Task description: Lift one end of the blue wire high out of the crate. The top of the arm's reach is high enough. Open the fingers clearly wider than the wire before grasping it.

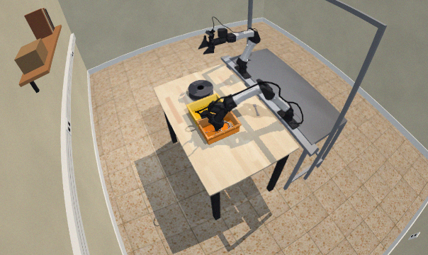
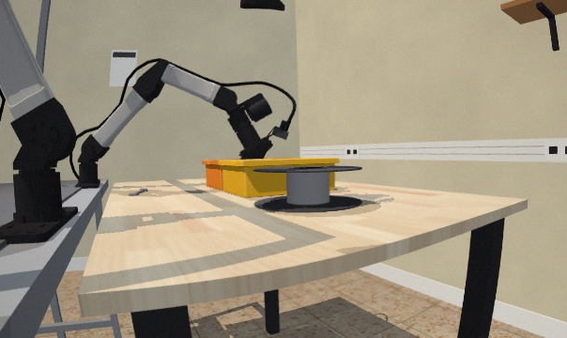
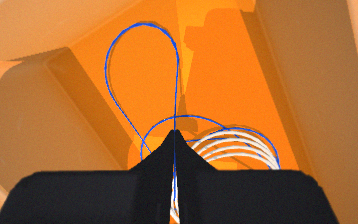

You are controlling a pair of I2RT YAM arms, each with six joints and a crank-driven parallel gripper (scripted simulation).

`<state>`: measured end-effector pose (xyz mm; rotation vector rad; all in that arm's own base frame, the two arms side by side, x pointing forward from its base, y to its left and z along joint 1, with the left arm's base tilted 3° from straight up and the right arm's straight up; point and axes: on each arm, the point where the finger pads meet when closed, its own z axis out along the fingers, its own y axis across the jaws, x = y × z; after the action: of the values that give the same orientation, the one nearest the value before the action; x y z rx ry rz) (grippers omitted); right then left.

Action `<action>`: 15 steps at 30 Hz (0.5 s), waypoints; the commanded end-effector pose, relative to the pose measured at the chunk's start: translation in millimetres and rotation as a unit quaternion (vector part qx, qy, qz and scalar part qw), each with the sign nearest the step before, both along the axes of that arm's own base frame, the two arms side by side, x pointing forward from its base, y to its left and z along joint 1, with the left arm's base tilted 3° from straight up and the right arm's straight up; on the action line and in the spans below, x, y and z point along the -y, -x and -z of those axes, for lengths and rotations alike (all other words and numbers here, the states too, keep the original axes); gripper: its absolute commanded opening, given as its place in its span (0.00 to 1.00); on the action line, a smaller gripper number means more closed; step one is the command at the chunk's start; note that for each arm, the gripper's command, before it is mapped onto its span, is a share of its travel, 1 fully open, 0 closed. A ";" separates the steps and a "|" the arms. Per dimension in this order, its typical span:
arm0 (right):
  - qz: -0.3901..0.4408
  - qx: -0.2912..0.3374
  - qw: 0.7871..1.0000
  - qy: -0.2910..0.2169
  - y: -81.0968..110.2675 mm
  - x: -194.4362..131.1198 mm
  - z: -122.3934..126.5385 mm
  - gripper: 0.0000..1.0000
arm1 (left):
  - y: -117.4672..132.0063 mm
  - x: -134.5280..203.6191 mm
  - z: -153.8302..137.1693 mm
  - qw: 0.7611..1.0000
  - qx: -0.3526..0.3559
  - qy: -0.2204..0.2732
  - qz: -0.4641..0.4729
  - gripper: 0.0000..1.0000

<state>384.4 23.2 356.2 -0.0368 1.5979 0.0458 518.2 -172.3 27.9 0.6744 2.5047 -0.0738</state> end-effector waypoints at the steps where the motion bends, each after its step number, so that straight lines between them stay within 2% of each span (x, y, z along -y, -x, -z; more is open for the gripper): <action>1: 0.001 0.014 1.000 0.003 2.4 3.6 -4.3 1.00 | -1.9 2.8 -7.0 1.000 0.005 0.000 0.004 0.00; 15: 0.001 0.014 1.000 0.003 2.4 3.6 -4.3 1.00 | -4.2 3.9 -13.2 1.000 0.005 0.000 0.004 0.00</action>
<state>384.4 23.2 356.2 -0.0369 1.5979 0.0459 516.8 -172.1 28.8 0.6768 2.5115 -0.0735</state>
